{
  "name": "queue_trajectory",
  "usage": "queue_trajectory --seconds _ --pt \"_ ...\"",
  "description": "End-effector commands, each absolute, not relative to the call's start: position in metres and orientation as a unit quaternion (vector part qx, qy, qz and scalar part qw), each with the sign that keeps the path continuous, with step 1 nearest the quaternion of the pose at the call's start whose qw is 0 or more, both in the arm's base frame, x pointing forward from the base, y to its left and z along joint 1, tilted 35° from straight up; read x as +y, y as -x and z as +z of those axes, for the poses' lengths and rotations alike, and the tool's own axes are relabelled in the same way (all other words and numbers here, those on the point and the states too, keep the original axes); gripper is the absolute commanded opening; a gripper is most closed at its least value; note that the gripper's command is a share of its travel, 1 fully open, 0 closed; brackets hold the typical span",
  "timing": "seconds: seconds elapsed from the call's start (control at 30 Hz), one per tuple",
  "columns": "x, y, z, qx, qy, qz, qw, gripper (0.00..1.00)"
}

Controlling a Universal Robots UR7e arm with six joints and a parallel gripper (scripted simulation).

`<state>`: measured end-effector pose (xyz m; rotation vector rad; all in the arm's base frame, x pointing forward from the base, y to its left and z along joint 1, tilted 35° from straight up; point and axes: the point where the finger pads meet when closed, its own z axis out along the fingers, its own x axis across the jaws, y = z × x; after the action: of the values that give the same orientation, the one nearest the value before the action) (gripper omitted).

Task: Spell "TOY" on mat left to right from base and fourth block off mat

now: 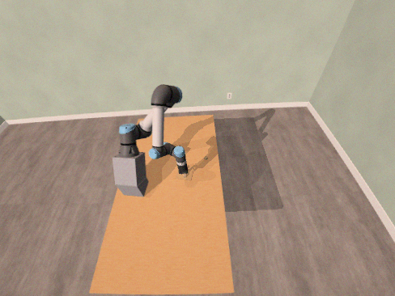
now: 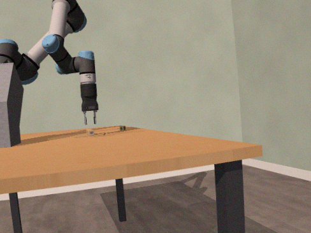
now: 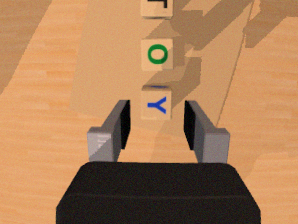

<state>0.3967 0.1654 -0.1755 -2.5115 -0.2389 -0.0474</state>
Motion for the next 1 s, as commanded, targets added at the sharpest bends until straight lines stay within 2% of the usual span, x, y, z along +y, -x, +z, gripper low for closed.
queue_trajectory --seconds 0.0,0.43,0.47,0.97 --pt "0.153 -0.398 -0.158 -0.090 0.948 -0.019 0.304 0.79" --pt "0.143 -0.398 -0.144 -0.090 0.948 -0.019 0.304 0.79" --pt "0.143 -0.398 -0.144 -0.090 0.948 -0.019 0.304 1.00" --pt "0.143 -0.398 -0.144 -0.090 0.948 -0.019 0.304 1.00"
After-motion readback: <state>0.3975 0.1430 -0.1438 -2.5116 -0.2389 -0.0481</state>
